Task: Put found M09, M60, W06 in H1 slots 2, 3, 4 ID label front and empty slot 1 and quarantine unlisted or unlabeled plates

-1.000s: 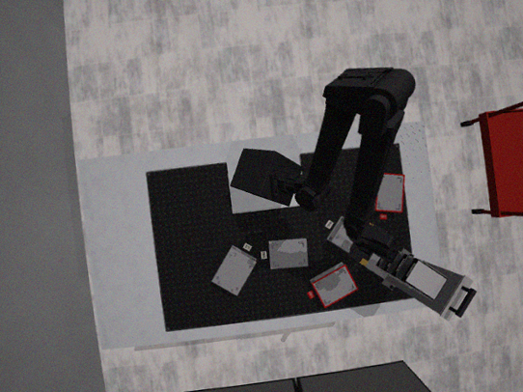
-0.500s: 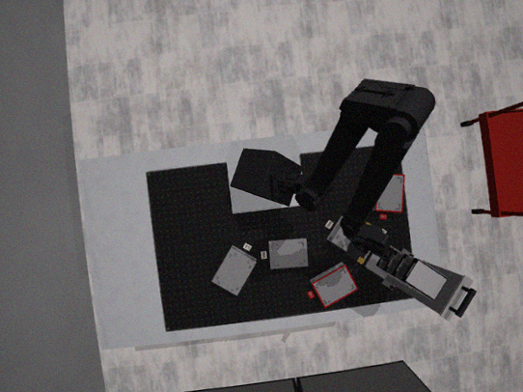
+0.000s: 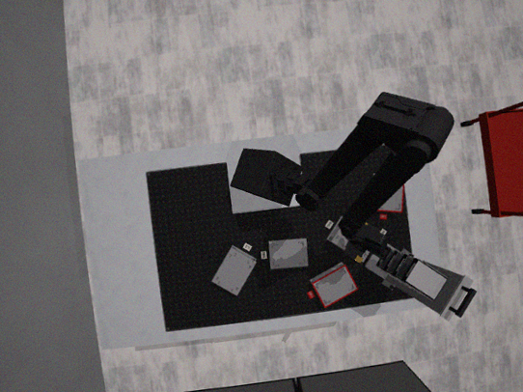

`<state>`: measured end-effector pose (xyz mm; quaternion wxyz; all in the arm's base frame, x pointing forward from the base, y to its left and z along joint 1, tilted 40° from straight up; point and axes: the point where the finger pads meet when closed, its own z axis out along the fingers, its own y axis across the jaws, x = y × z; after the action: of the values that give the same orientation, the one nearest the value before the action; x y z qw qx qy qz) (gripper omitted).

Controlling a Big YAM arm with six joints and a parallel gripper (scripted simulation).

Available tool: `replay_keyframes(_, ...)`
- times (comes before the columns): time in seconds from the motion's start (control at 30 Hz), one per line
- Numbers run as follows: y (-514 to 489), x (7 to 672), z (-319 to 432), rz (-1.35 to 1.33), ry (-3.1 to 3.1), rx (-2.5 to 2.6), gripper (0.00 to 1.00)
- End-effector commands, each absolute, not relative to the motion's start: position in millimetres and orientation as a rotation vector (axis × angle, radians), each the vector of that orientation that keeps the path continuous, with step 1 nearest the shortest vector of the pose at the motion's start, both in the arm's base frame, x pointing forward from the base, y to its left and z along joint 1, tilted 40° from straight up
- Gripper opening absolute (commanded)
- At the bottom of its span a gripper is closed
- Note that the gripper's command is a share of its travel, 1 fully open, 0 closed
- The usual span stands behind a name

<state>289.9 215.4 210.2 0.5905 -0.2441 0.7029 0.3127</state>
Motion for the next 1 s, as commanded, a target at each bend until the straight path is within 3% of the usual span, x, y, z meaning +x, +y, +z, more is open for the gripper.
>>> replay_keyframes(0.0,226,300,239,0.742,1.575,-0.562,1.00)
replay_keyframes(0.97,231,310,241,0.730,1.594,-0.562,1.00)
